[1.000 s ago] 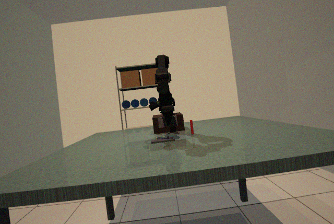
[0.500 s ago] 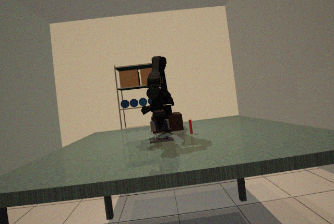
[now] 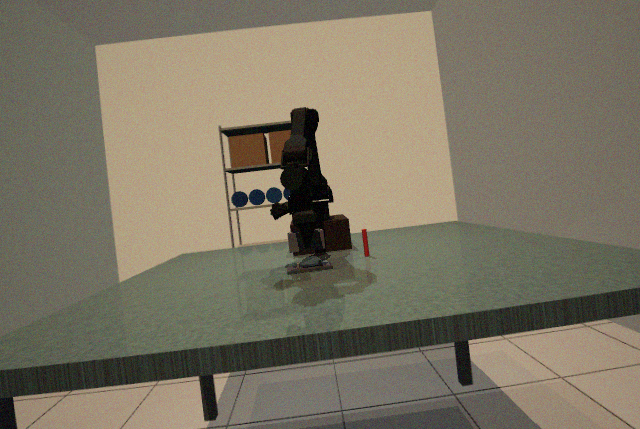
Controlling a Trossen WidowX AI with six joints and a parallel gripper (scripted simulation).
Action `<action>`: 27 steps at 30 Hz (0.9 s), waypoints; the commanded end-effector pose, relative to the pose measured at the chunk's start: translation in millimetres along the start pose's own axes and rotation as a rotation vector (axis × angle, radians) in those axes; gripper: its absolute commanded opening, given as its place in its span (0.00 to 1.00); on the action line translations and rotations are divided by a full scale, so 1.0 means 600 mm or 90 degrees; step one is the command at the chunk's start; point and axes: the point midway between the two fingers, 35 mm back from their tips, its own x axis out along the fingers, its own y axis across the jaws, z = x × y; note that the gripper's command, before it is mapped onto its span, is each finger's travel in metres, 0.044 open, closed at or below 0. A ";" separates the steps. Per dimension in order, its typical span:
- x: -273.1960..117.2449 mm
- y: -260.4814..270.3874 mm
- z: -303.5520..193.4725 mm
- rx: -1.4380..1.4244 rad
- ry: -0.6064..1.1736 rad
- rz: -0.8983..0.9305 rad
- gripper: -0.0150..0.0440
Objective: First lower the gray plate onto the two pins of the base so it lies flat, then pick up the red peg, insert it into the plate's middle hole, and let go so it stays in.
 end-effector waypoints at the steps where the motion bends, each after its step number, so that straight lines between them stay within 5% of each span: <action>1: 0.000 0.001 0.000 -0.003 0.002 0.001 0.25; 27: 0.061 0.001 -0.001 -0.003 0.002 0.001 0.25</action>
